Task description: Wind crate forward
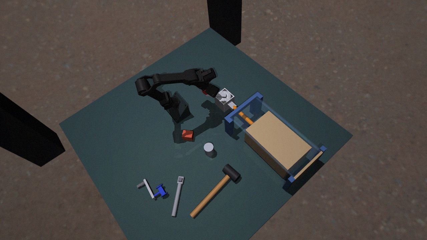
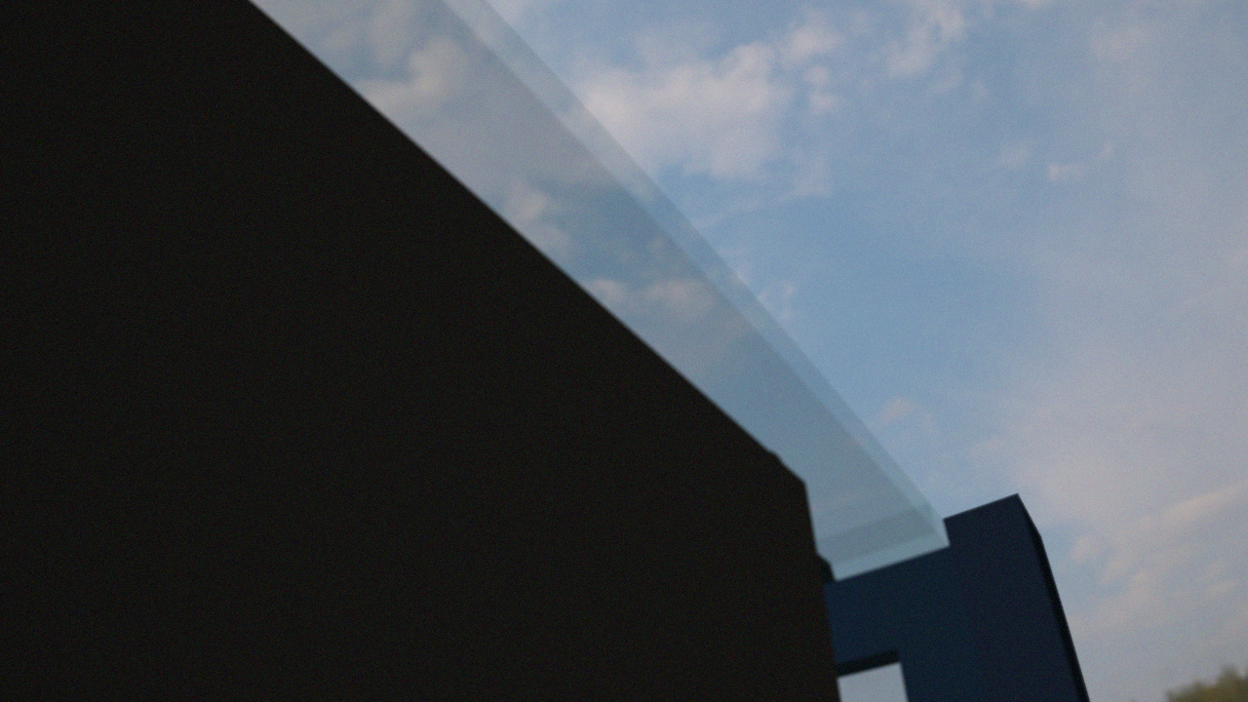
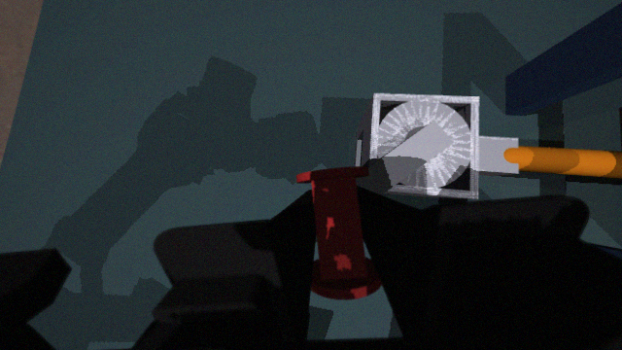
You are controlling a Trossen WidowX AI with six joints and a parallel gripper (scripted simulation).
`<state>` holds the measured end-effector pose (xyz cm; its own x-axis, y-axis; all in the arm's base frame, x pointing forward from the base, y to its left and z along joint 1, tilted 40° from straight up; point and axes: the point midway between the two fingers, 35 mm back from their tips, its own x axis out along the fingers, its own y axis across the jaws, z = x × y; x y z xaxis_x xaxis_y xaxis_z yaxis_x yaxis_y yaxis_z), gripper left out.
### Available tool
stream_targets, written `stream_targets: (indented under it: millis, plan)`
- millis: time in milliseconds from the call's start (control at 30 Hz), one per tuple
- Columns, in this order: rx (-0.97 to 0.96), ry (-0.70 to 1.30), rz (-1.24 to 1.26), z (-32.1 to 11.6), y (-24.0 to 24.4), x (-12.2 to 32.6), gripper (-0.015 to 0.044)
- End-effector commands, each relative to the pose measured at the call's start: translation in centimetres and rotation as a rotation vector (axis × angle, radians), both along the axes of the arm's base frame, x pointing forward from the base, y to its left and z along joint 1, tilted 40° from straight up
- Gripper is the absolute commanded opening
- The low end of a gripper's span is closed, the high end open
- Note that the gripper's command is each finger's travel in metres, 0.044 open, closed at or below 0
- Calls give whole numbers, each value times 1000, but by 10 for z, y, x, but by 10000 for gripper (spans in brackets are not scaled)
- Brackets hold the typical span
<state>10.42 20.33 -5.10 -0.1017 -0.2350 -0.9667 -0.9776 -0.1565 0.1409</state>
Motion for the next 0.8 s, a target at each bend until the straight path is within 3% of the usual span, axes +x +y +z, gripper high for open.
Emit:
stream_targets:
  millis: [0,767]
  plan:
    - [-15,-16,0,2,-7,7,0]
    - [-17,-18,0,12,-20,32,0]
